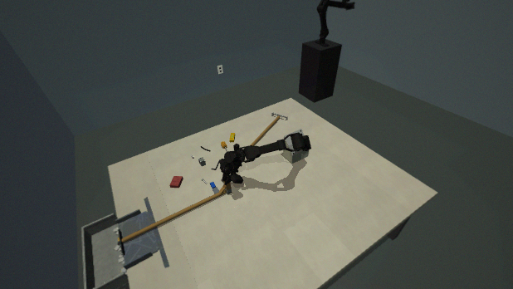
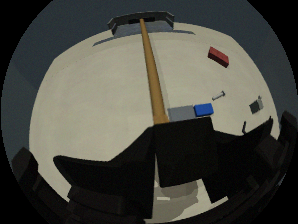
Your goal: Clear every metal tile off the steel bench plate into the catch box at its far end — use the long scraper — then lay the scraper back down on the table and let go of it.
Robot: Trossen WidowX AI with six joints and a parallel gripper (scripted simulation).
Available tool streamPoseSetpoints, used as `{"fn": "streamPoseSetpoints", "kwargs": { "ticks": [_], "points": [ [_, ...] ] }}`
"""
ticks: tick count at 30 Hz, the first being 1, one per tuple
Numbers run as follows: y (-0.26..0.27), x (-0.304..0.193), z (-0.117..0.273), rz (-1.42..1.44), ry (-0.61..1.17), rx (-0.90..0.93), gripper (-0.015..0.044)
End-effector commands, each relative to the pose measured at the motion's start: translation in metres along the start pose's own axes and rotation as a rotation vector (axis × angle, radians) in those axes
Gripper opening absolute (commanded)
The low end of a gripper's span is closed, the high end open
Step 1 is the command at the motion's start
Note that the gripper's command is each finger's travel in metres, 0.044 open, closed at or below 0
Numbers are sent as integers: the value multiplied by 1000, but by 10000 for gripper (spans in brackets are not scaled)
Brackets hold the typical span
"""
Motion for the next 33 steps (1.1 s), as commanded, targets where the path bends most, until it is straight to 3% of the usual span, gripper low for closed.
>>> {"fn": "streamPoseSetpoints", "kwargs": {
  "ticks": [1, 33],
  "points": [
    [0, 0, 1, 1, 0, 1, 0],
    [-4, -12, 17, 1, -5, -1, 0]
  ]
}}
Point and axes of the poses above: the point midway between the two fingers, 35 mm back from their tips, its own z axis back along the fingers, its own y axis across the jaws, x = y × z, the point moved 1 cm from there along z, back along the fingers, and after that the axes turned 12 degrees about -z, right-handed, at the moved point
